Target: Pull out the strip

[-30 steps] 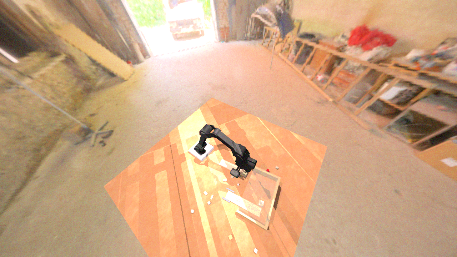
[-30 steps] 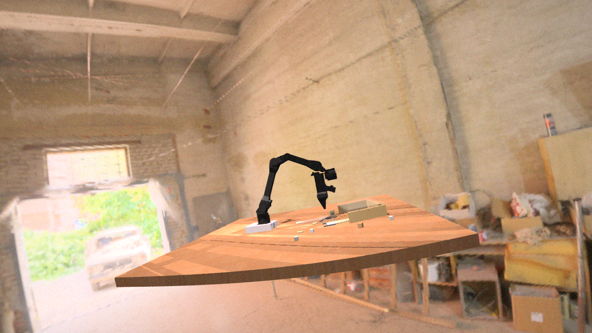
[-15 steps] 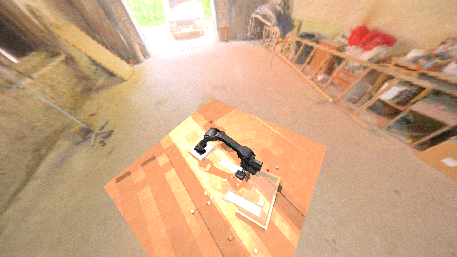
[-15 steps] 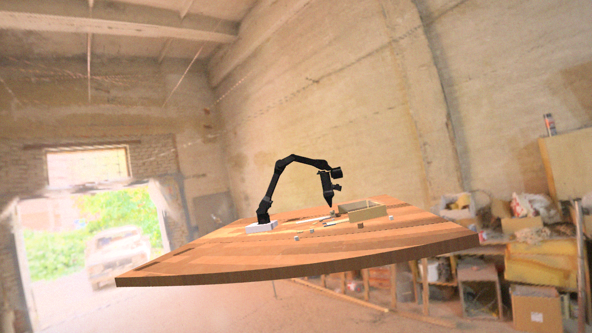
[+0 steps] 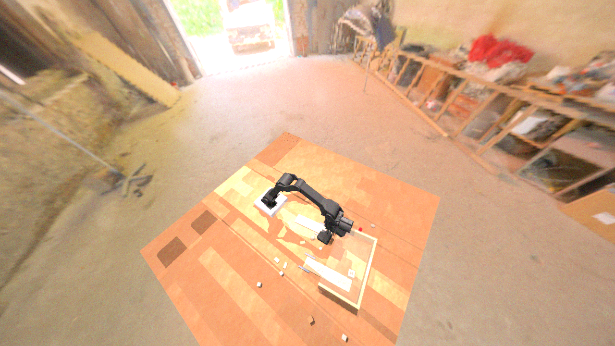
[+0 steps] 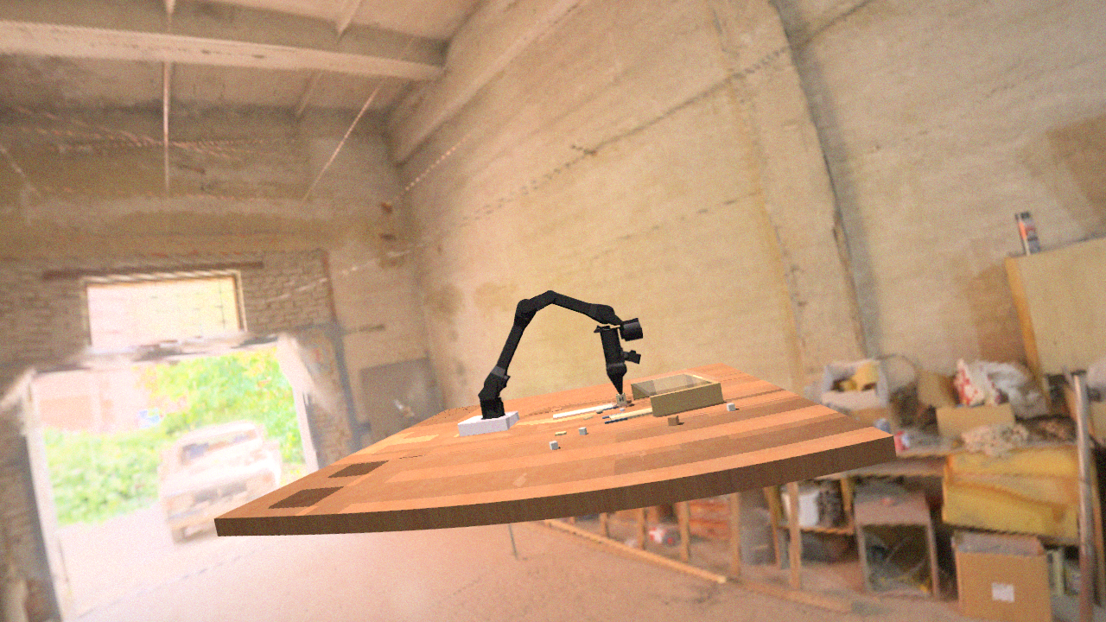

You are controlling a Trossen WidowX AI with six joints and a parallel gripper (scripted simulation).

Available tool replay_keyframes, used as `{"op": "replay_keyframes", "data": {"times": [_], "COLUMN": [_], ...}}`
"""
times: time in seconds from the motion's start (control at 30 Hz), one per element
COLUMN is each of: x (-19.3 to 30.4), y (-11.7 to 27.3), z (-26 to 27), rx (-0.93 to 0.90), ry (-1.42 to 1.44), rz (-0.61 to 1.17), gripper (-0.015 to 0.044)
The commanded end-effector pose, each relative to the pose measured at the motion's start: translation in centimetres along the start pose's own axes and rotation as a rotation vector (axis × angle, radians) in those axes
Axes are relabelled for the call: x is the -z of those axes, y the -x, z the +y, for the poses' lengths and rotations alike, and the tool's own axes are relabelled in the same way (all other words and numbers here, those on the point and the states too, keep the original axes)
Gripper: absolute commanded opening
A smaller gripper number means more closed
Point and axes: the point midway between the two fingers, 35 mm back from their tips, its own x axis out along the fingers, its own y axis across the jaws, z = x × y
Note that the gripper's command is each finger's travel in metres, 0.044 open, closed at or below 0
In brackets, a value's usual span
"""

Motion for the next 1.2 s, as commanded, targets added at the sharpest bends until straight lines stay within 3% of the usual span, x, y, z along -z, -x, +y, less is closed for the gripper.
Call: {"op": "replay_keyframes", "data": {"times": [0.0, 0.53, 0.67, 0.87, 1.0, 1.17], "x": [0.1, 0.2, 0.1, 0.1, 0.4, 2.1], "y": [-0.8, -2.9, -2.6, -2.6, -2.4, -1.0], "z": [0.0, 0.0, 0.0, 0.0, -0.1, -0.2], "rx": [0.001, 0.001, 0.0, 0.0, 0.0, 0.001], "ry": [-0.004, -0.004, 0.0, 0.0, 0.0, -0.002], "rz": [0.004, 0.004, 0.003, 0.003, 0.003, 0.005], "gripper": [0.025, 0.025, 0.0145, 0.0105, 0.0, 0.0]}}
